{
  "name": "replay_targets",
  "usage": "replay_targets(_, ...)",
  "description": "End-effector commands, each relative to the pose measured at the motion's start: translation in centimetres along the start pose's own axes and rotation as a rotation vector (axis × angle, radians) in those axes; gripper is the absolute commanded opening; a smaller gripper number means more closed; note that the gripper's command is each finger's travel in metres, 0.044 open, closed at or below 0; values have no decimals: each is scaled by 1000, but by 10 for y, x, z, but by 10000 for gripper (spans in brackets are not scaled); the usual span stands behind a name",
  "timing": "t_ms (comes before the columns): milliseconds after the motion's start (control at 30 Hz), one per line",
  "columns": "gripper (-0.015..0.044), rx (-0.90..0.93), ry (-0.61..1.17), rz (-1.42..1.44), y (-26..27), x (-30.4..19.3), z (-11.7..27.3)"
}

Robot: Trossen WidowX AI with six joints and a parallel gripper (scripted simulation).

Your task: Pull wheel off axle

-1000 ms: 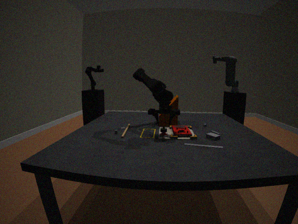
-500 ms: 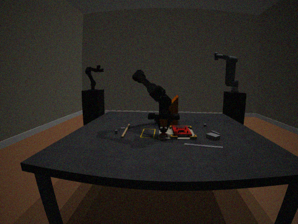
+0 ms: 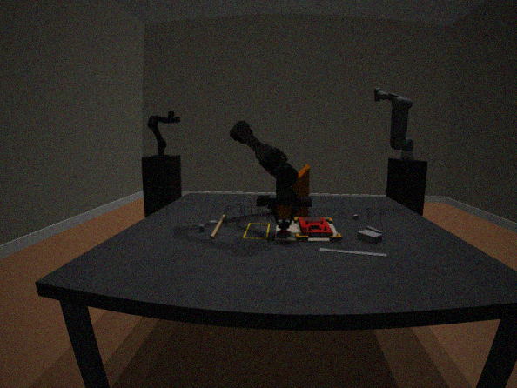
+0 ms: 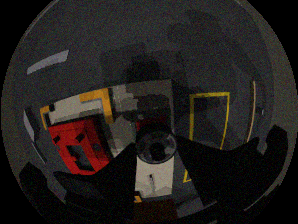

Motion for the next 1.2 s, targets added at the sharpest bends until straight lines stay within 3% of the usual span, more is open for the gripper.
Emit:
replay_targets(0,0,0,-3,-6,-1,0,2)
replay_targets(1167,0,-1,-4,-3,0,1,14)
Point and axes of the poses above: the point midway between the two fingers, 35 mm back from their tips, its own z axis back along the fingers, its own y axis across the jaws, x = y × z, the point moved 7 cm from there along z, back along the fingers, and after that the axes turned 12 degrees about z, right-handed, at the moved point
